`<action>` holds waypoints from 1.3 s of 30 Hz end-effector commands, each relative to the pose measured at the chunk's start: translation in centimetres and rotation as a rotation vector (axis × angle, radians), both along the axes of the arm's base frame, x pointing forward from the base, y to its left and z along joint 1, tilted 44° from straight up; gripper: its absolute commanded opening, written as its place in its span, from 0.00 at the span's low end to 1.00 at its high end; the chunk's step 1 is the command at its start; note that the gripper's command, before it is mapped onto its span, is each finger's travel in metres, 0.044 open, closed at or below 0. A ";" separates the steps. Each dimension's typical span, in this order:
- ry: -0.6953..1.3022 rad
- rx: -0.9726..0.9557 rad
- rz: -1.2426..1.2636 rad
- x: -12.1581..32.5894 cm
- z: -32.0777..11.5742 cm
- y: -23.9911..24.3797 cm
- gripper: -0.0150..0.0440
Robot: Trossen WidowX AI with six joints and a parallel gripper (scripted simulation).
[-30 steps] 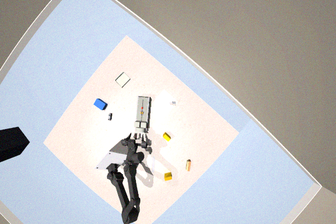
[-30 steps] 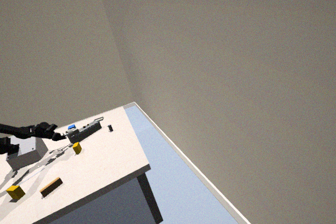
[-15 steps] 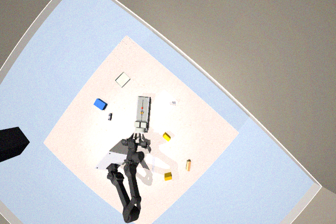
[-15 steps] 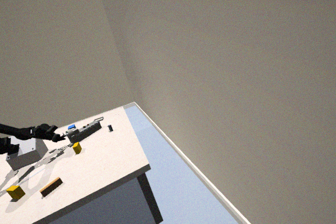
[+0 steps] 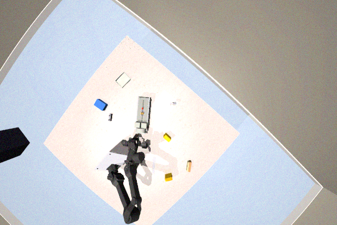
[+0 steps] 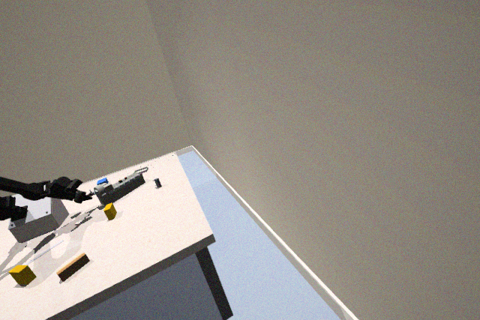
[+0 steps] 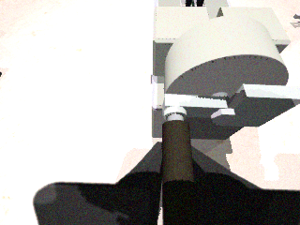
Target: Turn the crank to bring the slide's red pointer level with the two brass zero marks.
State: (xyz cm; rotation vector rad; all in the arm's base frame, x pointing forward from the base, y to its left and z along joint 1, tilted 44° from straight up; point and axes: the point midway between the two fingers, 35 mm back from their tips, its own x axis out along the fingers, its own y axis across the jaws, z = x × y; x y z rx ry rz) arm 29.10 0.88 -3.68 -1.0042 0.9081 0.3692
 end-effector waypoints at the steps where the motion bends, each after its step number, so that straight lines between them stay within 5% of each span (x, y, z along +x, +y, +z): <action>1: 0.000 -0.002 0.002 0.0 0.0 0.0 0.25; 39: -0.002 -0.002 0.002 1.8 4.0 0.5 0.25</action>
